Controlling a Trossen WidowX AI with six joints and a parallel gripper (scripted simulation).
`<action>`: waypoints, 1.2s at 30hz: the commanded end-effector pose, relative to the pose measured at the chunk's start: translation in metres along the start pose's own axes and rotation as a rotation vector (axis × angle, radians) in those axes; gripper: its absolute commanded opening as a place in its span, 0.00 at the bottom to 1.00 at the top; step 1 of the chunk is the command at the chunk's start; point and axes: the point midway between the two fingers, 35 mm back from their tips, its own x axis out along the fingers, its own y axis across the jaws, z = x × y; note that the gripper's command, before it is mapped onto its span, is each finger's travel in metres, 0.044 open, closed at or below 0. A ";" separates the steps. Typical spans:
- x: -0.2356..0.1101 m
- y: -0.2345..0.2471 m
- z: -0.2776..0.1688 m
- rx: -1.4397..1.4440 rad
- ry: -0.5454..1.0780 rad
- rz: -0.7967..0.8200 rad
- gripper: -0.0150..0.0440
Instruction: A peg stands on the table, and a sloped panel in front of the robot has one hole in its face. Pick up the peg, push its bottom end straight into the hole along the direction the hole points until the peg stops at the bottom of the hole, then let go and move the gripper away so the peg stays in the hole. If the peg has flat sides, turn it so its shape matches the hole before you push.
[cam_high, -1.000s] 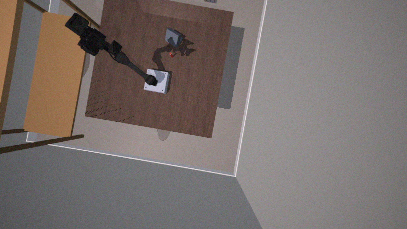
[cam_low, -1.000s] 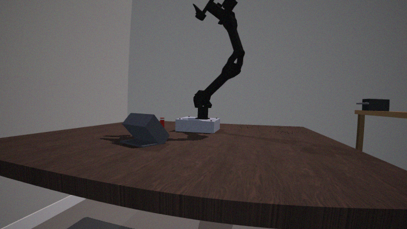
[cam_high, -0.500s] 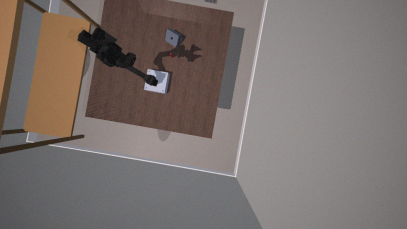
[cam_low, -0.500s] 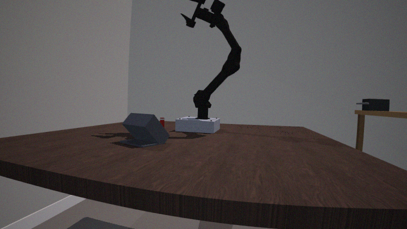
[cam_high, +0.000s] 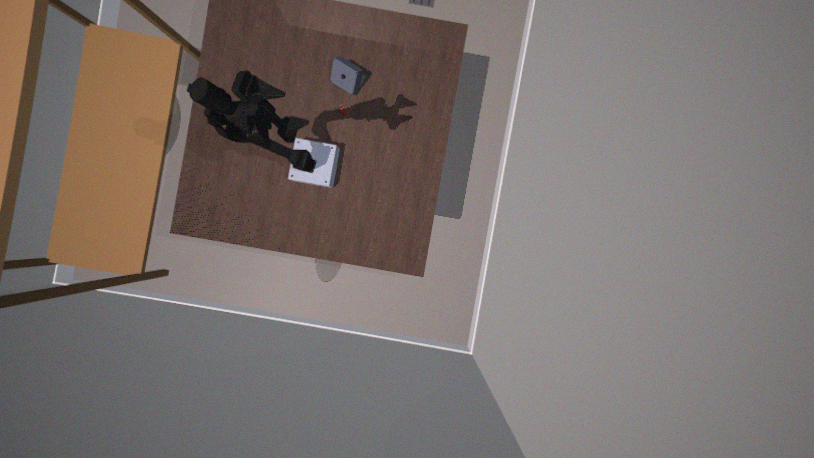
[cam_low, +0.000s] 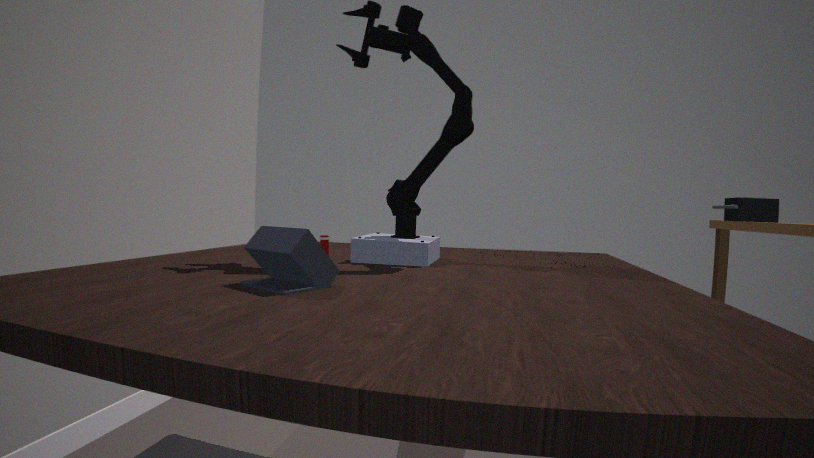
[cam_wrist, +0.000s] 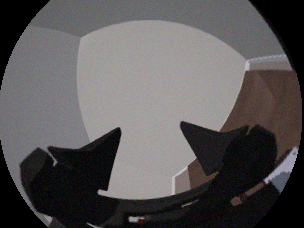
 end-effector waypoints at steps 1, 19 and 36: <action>0.010 -0.010 -0.006 -0.005 0.035 -0.027 1.00; 0.065 -0.082 -0.066 -0.124 0.298 -0.219 1.00; 0.085 -0.148 -0.153 -0.284 0.609 -0.348 1.00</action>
